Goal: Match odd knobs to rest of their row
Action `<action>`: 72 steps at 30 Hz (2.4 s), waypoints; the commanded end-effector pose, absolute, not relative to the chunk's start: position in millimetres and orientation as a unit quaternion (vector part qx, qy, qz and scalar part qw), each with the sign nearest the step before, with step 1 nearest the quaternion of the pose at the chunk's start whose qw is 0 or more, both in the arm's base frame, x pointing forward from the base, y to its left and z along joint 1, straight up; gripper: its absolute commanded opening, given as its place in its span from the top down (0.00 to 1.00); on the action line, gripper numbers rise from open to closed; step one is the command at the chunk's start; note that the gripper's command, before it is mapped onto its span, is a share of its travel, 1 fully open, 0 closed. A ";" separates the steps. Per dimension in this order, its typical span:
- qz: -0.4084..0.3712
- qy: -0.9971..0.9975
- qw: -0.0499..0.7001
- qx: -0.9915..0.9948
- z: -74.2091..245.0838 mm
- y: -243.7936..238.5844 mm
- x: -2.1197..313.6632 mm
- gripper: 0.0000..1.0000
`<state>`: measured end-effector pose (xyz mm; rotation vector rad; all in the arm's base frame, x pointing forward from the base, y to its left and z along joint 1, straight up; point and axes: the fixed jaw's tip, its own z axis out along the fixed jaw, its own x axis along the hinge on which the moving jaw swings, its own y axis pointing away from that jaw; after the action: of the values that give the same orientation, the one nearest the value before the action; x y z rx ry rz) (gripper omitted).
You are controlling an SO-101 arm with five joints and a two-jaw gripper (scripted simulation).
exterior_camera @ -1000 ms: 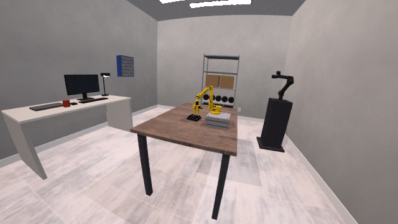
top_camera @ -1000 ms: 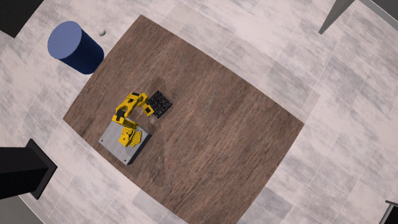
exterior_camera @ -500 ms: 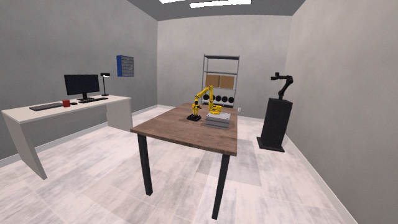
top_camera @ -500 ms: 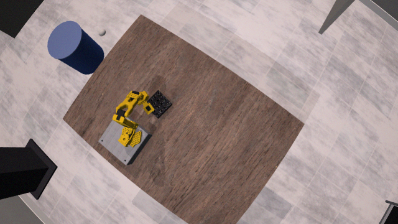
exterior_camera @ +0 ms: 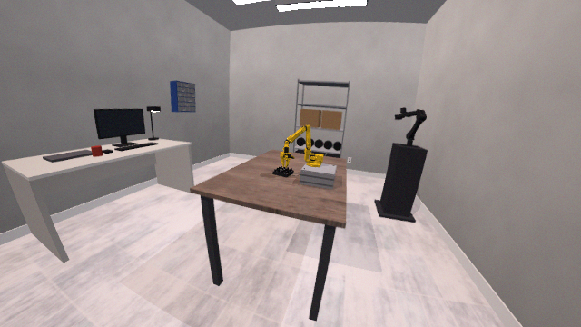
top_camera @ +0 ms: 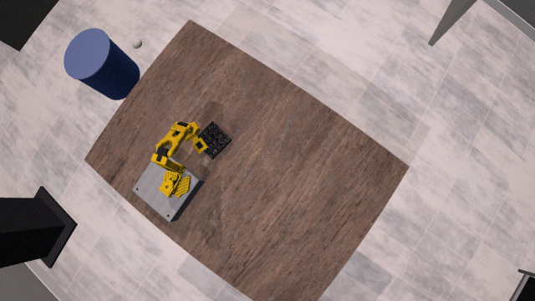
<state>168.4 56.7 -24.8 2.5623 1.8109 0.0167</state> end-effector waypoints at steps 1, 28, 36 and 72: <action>-0.003 0.561 -0.001 0.828 -26.1 54.6 167.1 0.92; -0.003 0.240 0.000 0.971 -26.1 32.9 168.8 0.91; -0.003 0.181 0.000 0.984 -26.1 29.3 168.7 0.90; -0.003 0.176 0.000 0.984 -26.3 37.7 207.7 0.90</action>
<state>206.8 39.4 -25.4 3.0875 0.5760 0.0143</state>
